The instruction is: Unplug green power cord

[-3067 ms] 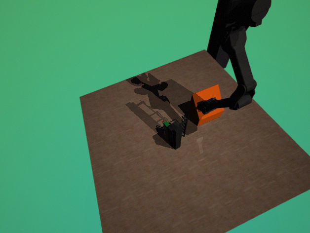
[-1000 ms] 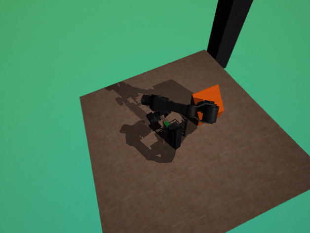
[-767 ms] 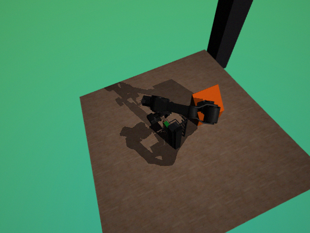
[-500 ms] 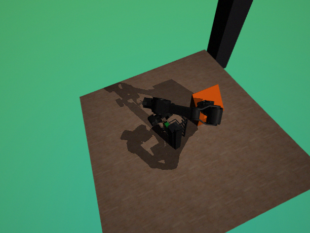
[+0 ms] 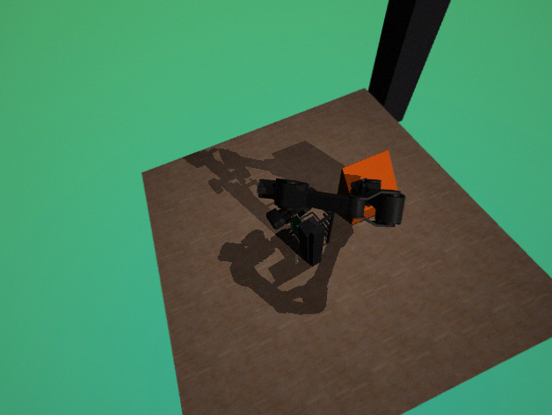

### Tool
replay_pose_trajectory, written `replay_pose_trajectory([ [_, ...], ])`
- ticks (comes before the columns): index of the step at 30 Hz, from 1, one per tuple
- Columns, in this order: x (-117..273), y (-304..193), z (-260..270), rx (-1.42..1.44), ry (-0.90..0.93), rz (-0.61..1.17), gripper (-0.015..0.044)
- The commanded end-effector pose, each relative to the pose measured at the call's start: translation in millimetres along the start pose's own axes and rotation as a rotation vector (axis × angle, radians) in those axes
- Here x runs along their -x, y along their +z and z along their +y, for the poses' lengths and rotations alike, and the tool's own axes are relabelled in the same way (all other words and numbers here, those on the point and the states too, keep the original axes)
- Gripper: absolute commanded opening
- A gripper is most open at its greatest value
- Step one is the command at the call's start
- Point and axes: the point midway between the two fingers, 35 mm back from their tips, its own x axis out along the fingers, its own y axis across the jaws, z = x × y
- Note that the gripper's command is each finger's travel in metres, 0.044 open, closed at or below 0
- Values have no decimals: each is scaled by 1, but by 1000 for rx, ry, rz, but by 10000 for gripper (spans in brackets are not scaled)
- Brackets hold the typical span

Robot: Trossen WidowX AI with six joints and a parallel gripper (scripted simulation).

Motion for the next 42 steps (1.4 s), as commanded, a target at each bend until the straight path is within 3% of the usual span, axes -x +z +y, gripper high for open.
replay_pose_trajectory([
  [1,-2,-2,-2,-10,-3,8,160],
  [13,-13,-2,-2,-10,-3,9,160],
  [16,-11,-2,-1,-4,-3,3,81],
  [26,-11,-1,-1,-4,-3,3,0],
  [42,-10,21,1,-6,-3,1,0],
])
